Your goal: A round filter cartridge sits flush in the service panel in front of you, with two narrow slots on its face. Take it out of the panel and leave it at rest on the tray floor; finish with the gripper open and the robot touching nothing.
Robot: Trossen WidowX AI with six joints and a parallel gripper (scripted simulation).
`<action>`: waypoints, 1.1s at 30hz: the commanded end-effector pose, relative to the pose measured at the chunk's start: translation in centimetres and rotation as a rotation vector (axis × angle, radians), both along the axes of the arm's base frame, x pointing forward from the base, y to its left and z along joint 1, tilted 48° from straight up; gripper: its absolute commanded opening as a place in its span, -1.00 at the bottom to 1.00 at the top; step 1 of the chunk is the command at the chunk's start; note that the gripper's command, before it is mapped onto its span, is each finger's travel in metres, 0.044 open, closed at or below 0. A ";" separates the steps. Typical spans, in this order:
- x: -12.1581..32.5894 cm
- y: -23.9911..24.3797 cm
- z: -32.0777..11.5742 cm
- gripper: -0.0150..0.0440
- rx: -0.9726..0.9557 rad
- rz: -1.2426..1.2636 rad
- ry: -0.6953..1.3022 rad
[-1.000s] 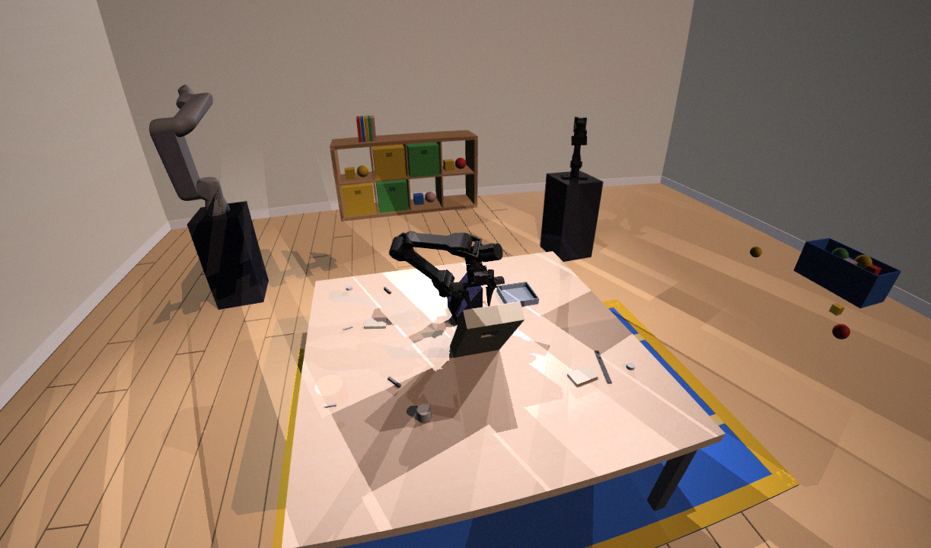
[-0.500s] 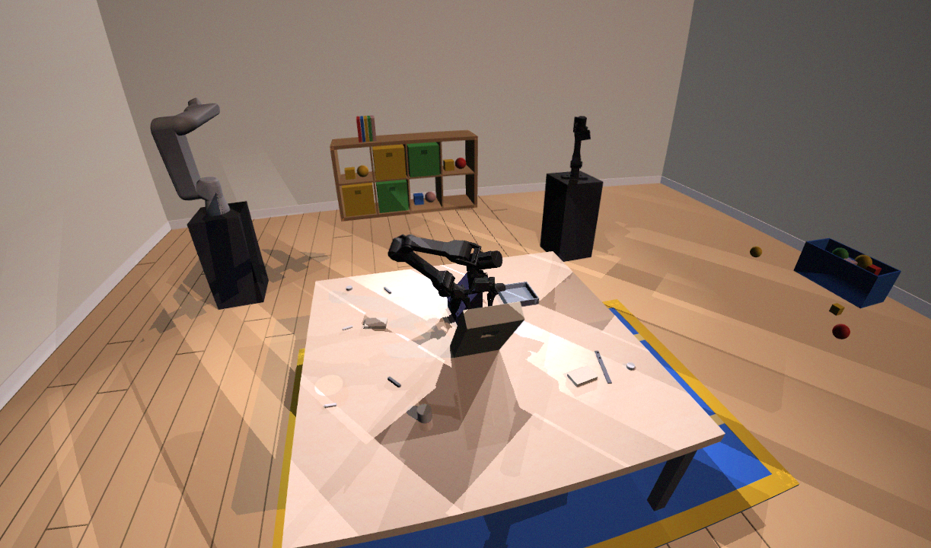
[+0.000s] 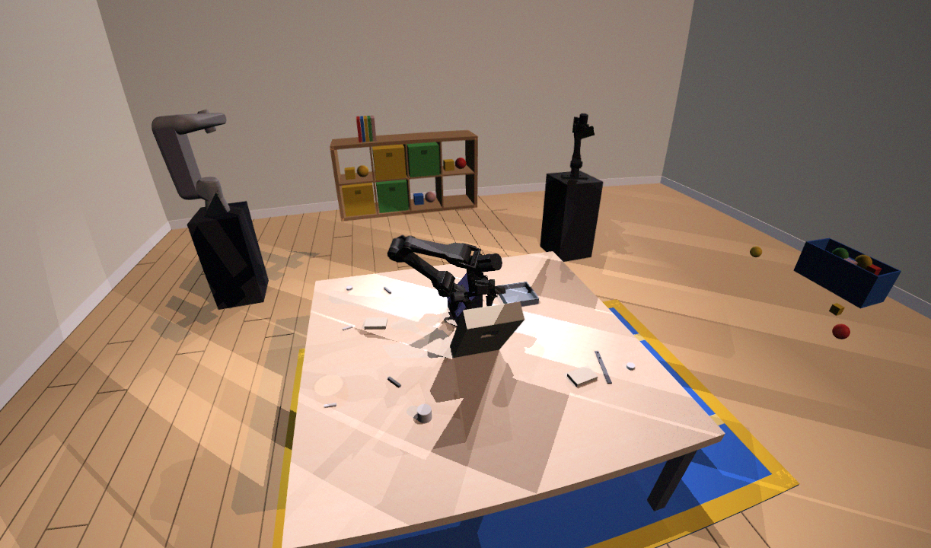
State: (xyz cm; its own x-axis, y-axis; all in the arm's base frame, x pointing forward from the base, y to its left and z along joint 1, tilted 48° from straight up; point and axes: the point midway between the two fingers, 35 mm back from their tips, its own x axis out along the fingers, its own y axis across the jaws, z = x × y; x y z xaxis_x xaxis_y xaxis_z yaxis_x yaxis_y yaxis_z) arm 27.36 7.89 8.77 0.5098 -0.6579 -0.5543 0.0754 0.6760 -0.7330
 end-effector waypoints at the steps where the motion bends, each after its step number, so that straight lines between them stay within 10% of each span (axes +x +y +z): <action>1: 0.0 0.0 0.0 0.32 0.001 -0.002 0.000; 9: 0.0 0.0 0.0 0.13 0.001 -0.002 0.000; 16: 0.5 0.5 0.5 -0.49 0.000 -0.001 0.000; 33: -0.6 5.1 3.9 -0.49 0.008 0.003 0.009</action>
